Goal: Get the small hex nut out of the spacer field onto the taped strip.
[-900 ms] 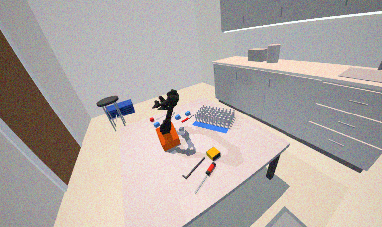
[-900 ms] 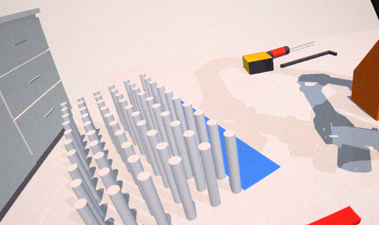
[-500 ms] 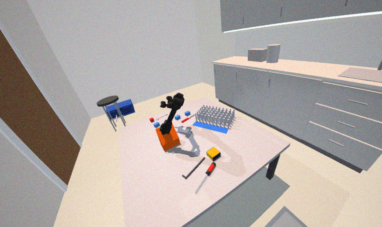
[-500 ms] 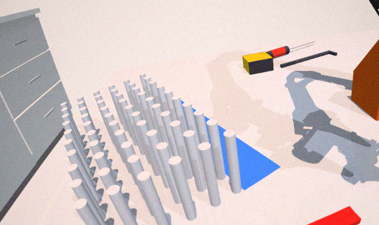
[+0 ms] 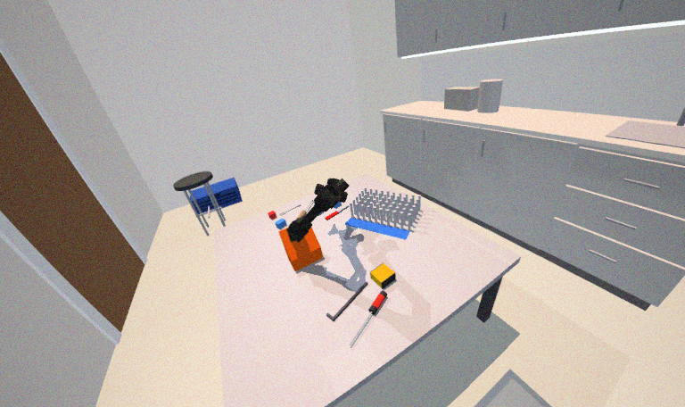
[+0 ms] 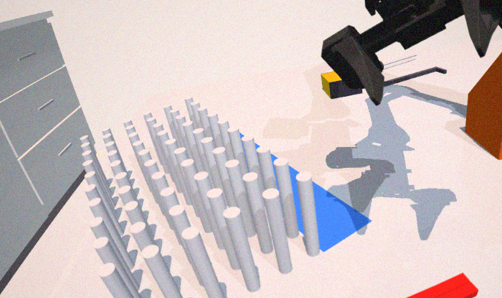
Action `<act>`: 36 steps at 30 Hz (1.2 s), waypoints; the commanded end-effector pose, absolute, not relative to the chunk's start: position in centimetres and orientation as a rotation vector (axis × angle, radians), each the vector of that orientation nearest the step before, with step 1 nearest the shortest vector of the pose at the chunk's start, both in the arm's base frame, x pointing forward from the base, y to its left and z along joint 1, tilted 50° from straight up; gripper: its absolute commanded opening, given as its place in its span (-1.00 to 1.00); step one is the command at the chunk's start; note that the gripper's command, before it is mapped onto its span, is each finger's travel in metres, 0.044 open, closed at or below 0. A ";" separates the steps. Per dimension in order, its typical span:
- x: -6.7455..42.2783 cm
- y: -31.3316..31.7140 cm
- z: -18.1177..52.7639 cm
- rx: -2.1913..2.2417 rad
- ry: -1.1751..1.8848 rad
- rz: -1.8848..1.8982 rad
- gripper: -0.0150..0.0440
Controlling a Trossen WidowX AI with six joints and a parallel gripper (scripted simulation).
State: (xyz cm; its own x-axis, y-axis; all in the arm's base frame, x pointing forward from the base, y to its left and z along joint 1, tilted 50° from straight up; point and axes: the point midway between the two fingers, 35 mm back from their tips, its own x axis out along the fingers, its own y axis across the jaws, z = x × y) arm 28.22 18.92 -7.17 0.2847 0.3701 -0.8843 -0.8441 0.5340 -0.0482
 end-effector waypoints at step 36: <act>37.7 2.7 3.5 -0.462 0.479 0.066 1.00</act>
State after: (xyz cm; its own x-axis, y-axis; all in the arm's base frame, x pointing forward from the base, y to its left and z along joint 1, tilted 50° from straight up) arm 37.63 2.80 3.38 0.8854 -0.0420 -0.4630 -0.1747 0.8928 -0.4151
